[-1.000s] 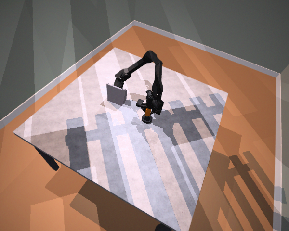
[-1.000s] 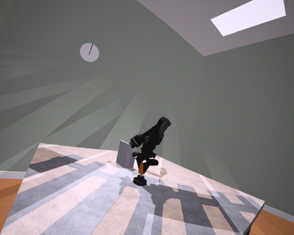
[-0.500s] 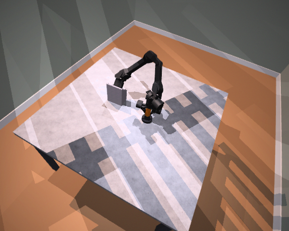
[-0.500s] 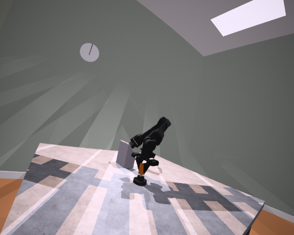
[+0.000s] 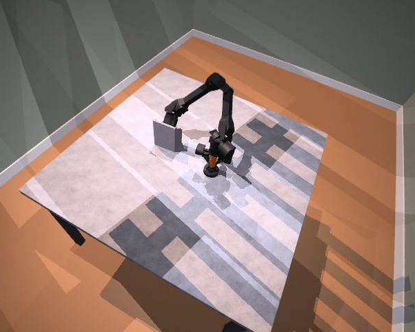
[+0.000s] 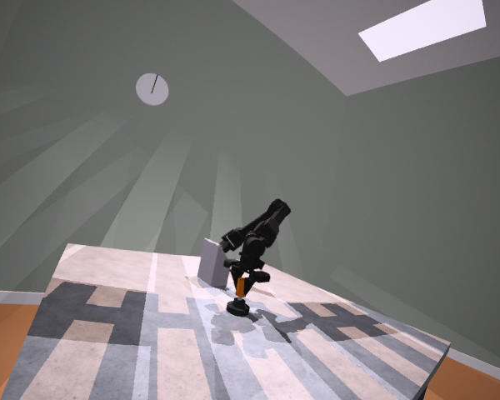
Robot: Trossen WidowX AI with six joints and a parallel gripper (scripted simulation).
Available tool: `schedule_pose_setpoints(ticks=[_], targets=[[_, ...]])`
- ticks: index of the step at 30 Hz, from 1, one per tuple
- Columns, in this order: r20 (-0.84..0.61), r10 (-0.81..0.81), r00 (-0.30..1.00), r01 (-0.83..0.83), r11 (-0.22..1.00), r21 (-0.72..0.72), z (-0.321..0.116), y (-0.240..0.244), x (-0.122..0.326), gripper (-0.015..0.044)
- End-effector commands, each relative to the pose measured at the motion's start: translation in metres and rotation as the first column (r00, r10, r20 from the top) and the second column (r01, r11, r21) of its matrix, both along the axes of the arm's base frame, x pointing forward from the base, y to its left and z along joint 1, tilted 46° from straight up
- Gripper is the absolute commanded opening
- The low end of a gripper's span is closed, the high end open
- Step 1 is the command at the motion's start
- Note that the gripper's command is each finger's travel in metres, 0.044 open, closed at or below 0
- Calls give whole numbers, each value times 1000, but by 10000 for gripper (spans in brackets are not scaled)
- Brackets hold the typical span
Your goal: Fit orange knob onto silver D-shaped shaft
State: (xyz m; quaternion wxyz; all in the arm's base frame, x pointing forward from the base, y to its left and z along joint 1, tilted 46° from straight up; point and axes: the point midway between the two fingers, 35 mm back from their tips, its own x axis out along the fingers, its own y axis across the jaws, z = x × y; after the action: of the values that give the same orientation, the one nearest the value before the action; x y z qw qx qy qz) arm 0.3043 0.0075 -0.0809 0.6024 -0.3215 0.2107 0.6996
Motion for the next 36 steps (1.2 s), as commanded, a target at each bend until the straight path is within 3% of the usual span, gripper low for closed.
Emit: schedule_pose_setpoints(ticks=[1,7,36], targets=[[27,18,999,-18,1000,0,3,-2,2,0],[157,146,977,-147,989,0,4,-3,4,0],[157,146,977,-147,989,0,3,-2,2,0]])
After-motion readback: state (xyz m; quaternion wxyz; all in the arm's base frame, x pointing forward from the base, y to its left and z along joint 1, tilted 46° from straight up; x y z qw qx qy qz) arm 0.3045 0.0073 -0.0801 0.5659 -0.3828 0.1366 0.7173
